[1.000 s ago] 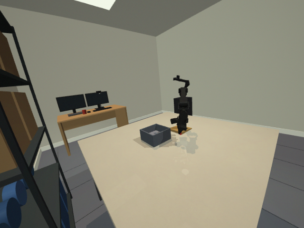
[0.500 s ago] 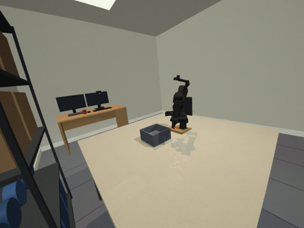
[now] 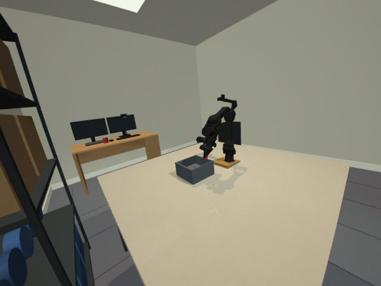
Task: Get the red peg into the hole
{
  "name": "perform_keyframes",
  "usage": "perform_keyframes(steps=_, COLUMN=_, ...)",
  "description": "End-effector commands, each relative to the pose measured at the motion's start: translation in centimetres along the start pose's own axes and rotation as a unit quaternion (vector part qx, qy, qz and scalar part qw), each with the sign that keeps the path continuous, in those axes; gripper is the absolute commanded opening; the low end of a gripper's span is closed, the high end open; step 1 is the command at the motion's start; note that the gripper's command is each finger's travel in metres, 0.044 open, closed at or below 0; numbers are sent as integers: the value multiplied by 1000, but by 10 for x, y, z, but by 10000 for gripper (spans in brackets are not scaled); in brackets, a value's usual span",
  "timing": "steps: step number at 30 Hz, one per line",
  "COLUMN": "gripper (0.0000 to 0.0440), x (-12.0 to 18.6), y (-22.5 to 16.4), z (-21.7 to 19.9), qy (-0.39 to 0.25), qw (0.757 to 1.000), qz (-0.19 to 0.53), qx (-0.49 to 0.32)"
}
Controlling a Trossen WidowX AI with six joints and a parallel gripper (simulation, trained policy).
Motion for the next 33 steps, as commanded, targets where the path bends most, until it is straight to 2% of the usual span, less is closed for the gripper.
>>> perform_keyframes(steps=1, gripper=0, x=-6, y=14, z=2, qy=-1, qw=1000, qz=-7, qx=-5)
perform_keyframes(steps=14, gripper=1, x=-45, y=58, z=2, qy=-12, qw=1000, qz=0, qx=9)
perform_keyframes(steps=25, gripper=1, x=-80, y=69, z=1, qy=-9, qw=998, qz=31, qx=54)
perform_keyframes(steps=27, gripper=18, x=-86, y=68, z=0, qy=-10, qw=997, qz=39, qx=63)
perform_keyframes(steps=33, gripper=151, x=-101, y=68, z=0, qy=-12, qw=995, qz=62, qx=74)
Point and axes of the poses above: the point midway between the two fingers, 35 mm back from their tips, its own x axis back along the fingers, its own z axis across the jaws, y = z × x, the point moved 2 cm from there along x, back along the fingers, and after that the axes turned 1 degree about -x, right-handed, at the moved point
